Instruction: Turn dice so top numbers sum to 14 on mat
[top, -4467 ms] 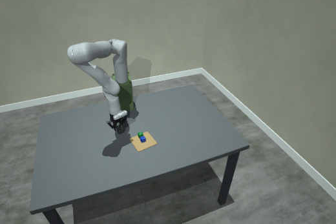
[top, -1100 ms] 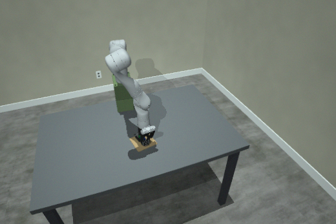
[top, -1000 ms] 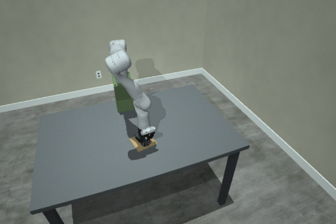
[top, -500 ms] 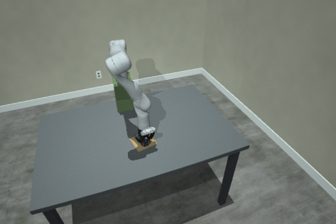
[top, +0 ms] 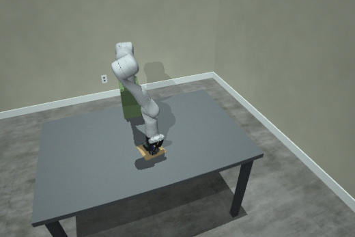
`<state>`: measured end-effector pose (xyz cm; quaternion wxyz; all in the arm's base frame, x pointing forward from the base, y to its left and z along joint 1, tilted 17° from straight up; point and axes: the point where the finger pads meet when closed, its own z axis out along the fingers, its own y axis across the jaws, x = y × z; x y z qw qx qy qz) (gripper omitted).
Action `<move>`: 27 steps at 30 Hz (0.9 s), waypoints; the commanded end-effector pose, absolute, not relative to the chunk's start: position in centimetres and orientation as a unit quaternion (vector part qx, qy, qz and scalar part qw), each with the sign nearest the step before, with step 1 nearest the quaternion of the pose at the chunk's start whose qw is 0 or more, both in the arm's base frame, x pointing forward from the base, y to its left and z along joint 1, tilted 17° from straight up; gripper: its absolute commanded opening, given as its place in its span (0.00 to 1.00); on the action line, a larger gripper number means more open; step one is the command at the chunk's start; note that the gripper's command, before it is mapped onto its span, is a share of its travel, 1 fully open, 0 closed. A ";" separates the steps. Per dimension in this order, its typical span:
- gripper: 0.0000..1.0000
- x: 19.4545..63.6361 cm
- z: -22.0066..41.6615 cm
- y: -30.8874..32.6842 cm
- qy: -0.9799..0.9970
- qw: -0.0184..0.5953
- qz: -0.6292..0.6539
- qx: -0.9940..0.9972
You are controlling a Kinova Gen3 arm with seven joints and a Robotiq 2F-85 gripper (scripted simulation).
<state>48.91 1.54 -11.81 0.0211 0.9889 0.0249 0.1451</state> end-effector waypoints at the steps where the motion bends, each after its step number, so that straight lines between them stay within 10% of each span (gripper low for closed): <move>1: 0.26 49.0 -11.7 1.5 0.025 0.021 0.146 0.989; 27: 0.26 49.1 -12.0 1.5 0.025 0.021 0.146 0.989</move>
